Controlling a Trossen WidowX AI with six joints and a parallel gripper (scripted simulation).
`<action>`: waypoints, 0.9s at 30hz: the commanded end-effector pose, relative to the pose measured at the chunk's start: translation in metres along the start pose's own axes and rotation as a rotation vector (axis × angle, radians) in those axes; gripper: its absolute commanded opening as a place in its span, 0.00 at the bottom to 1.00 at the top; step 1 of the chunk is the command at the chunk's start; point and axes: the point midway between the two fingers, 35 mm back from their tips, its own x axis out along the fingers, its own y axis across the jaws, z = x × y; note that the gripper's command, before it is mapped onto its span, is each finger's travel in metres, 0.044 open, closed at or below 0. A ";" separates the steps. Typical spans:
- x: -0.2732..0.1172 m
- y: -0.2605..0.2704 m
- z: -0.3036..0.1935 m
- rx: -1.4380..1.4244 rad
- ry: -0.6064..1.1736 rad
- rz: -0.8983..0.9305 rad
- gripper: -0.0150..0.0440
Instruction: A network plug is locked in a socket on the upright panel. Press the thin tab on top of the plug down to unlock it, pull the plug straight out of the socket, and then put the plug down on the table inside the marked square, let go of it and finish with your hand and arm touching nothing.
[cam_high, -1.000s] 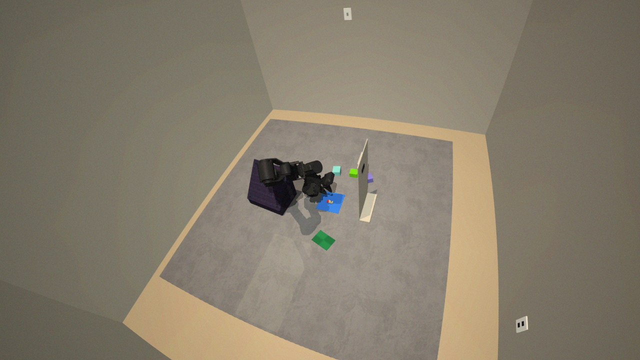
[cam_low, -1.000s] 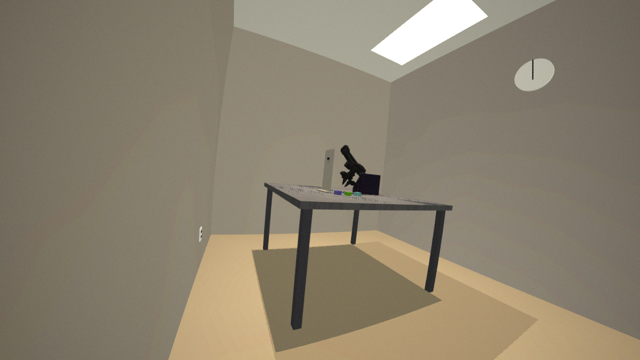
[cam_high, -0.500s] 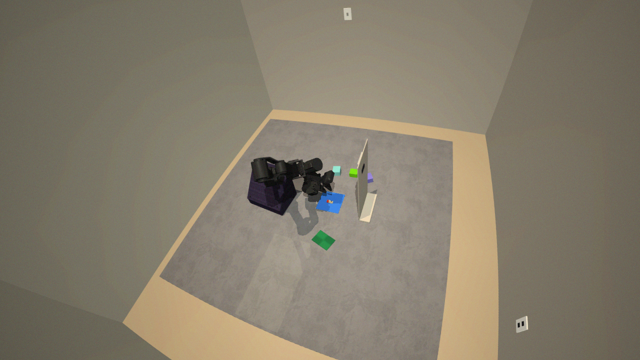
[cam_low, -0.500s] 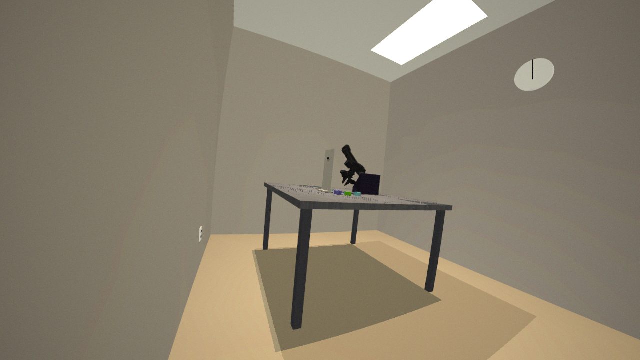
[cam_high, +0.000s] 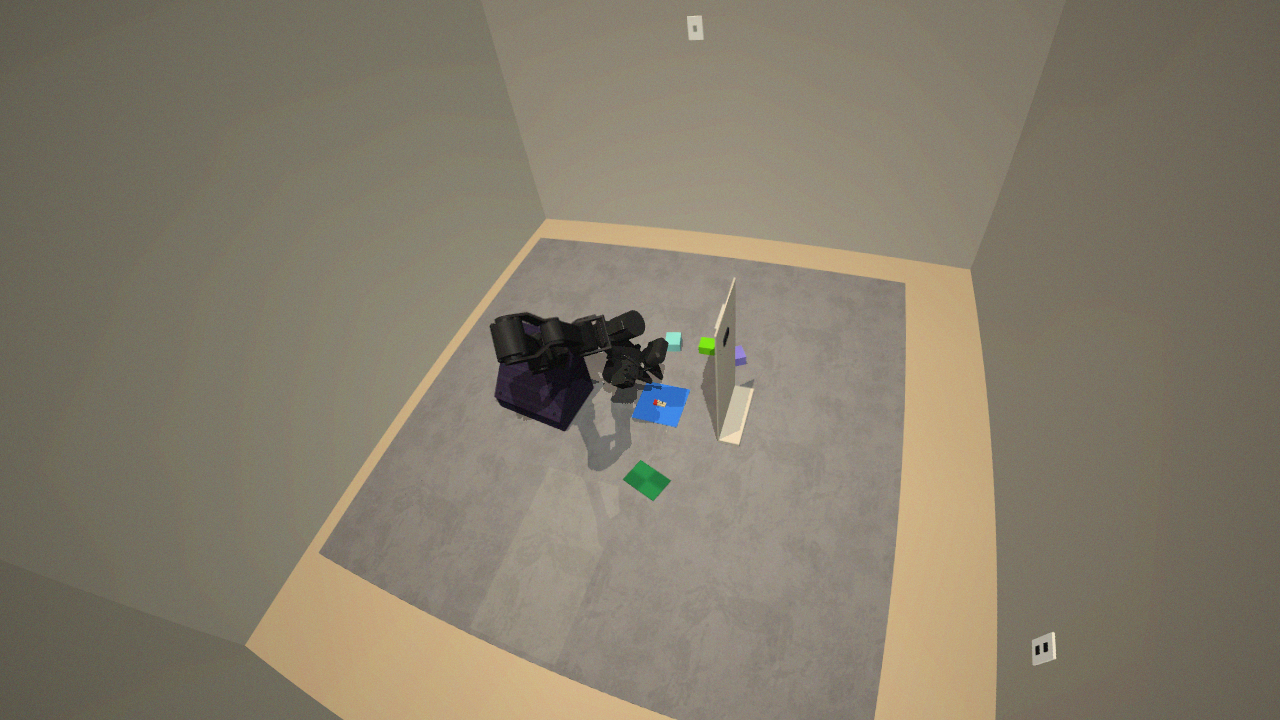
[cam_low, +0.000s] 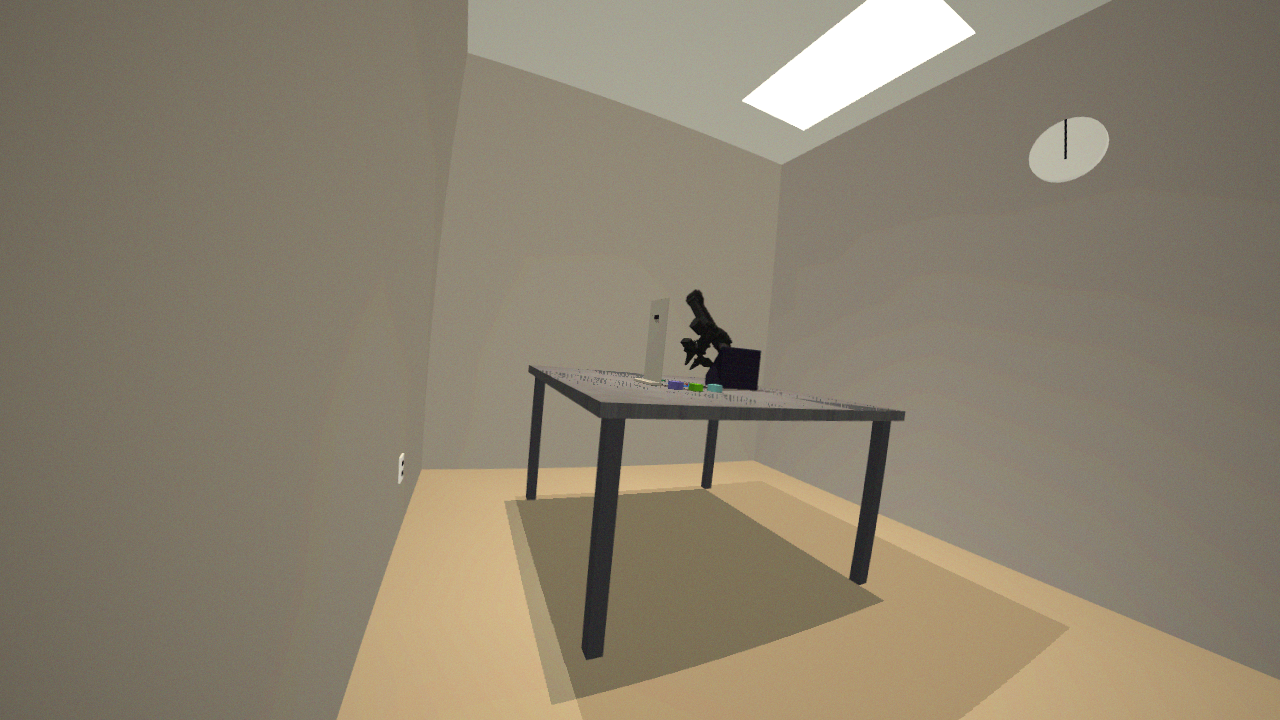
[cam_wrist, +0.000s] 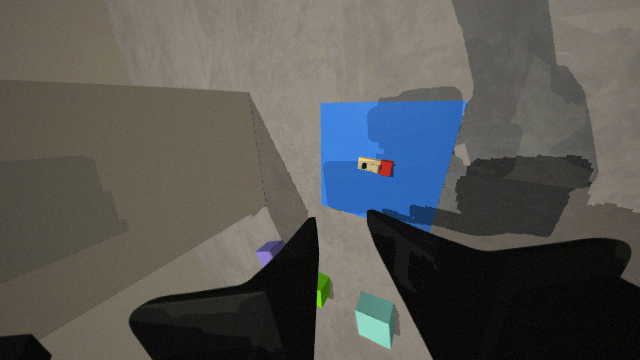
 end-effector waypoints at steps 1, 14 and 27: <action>-0.003 0.003 0.000 0.004 -0.004 0.003 0.52; -0.012 0.007 0.001 0.003 -0.006 0.004 0.52; -0.021 0.011 0.002 0.003 -0.009 0.006 0.52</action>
